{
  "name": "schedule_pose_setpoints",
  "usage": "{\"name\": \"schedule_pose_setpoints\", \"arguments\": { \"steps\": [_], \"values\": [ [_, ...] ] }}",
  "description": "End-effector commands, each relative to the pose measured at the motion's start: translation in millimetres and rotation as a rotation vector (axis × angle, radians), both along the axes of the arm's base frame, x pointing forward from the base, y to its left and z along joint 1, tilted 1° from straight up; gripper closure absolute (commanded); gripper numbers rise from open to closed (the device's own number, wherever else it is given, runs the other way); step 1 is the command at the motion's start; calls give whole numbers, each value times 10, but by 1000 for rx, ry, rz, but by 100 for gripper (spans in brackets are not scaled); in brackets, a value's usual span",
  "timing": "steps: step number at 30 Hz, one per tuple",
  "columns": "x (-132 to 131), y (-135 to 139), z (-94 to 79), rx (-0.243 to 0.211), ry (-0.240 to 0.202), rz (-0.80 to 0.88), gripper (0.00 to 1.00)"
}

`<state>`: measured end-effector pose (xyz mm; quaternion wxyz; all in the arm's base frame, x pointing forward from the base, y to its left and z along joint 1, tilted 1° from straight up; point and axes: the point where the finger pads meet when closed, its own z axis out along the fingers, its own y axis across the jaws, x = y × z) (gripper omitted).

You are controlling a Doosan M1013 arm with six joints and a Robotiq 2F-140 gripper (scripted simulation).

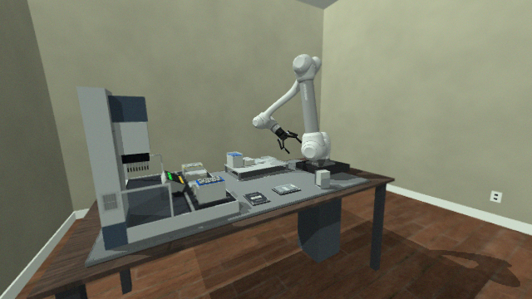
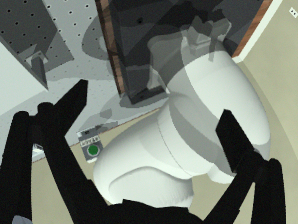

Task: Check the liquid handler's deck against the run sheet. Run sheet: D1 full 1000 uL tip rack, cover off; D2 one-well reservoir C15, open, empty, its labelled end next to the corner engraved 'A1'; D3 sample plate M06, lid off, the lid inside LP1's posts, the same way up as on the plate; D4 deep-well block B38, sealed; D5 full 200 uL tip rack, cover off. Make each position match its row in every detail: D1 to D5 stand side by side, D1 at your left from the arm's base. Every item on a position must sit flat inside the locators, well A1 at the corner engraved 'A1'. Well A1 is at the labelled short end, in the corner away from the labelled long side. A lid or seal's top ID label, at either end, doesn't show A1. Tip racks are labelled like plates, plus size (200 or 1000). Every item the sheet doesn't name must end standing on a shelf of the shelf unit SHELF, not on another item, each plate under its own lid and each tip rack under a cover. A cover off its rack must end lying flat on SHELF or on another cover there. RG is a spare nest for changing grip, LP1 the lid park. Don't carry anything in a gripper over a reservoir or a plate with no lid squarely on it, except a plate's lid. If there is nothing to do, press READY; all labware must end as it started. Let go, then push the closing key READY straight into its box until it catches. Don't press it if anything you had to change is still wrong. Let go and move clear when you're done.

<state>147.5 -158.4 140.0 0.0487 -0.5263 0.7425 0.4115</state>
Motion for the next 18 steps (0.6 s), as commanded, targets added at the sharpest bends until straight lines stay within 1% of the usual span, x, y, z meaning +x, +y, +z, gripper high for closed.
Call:
{"name": "schedule_pose_setpoints", "arguments": {
  "steps": [1,17,18],
  "values": [
    [2,-2,2,0,-1,0,0],
    [2,-2,2,0,-1,0,0],
    [49,9,12,-2,-10,17,21]
  ]
}}
